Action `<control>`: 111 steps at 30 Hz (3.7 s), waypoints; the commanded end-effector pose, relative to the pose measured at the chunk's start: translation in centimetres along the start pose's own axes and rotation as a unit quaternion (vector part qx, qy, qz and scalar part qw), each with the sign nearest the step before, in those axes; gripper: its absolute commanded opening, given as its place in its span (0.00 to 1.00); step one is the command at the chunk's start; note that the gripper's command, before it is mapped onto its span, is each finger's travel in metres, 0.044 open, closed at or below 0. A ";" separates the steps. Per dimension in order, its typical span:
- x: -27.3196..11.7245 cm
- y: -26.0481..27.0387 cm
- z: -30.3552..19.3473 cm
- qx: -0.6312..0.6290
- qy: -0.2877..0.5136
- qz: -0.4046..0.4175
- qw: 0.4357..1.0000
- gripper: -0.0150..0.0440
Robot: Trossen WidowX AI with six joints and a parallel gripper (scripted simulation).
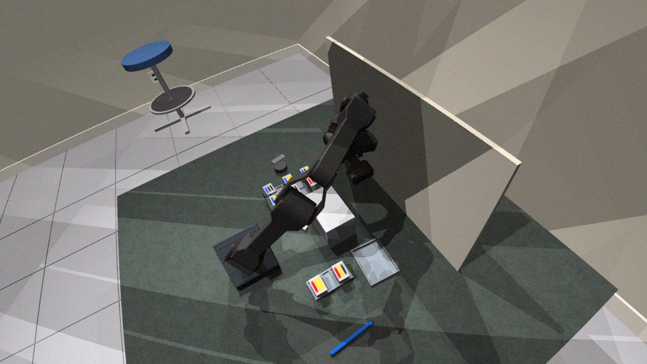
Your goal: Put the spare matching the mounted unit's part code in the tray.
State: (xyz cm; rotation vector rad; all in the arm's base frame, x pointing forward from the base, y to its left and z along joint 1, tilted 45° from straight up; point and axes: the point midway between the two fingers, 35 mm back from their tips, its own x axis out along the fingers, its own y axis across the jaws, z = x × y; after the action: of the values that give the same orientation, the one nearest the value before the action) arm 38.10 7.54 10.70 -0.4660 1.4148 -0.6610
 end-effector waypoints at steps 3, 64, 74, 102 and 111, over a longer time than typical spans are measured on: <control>-0.2 0.1 0.0 0.000 -0.003 -0.002 1.000 1.00; 12.9 15.9 -7.8 -0.718 0.030 0.003 0.695 0.76; 14.5 15.8 -7.9 -0.718 0.030 0.002 0.695 0.76; 18.4 15.4 -8.3 -0.716 0.032 0.004 0.697 0.72; 18.4 15.4 -8.3 -0.716 0.032 0.004 0.697 0.48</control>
State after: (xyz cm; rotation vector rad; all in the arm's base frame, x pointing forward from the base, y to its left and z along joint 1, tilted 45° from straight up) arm 32.61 7.32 -14.09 -1.6498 1.7815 0.6410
